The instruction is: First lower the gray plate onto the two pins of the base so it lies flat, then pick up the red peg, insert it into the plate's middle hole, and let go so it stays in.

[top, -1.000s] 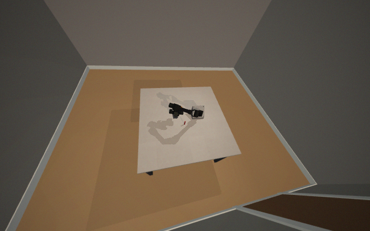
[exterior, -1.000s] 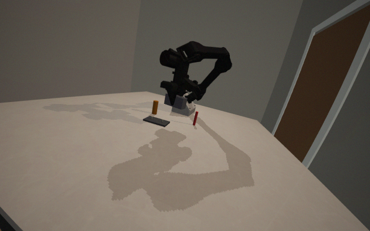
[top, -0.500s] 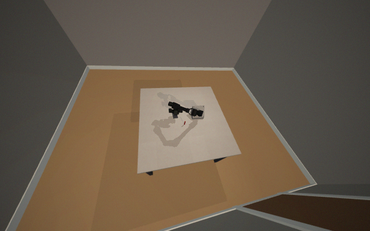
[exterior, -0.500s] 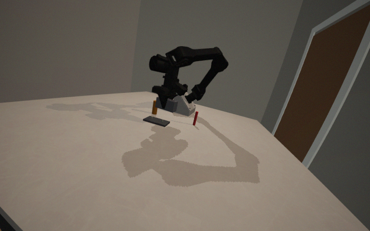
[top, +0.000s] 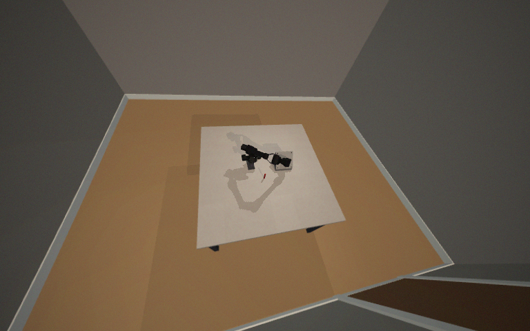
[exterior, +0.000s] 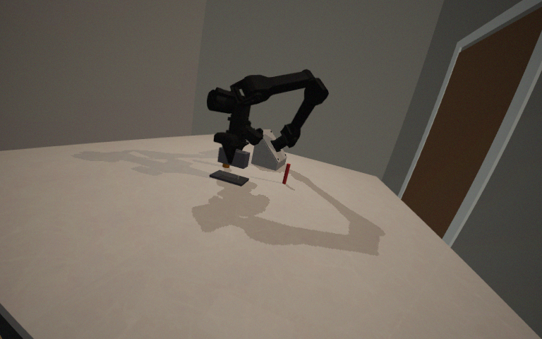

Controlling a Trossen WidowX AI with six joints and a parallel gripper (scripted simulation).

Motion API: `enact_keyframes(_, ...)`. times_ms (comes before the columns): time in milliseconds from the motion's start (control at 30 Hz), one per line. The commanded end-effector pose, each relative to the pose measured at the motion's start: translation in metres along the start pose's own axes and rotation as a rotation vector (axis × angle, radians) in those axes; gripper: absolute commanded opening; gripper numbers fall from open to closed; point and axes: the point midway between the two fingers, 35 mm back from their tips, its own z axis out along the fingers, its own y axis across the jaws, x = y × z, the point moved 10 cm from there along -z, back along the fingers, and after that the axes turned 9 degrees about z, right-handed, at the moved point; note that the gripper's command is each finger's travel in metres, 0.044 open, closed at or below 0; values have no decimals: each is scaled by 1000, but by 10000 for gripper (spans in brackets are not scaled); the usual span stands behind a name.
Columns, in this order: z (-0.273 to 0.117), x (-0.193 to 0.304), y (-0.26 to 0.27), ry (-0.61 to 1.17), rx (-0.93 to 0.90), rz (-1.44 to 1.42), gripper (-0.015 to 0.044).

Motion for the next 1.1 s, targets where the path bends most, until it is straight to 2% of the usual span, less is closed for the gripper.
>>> enact_keyframes(0,2,4,0,2,0,-18,0)
enact_keyframes(833,3,5,1,2,0,-18,0)
enact_keyframes(1067,15,5,1,2,0,-18,0)
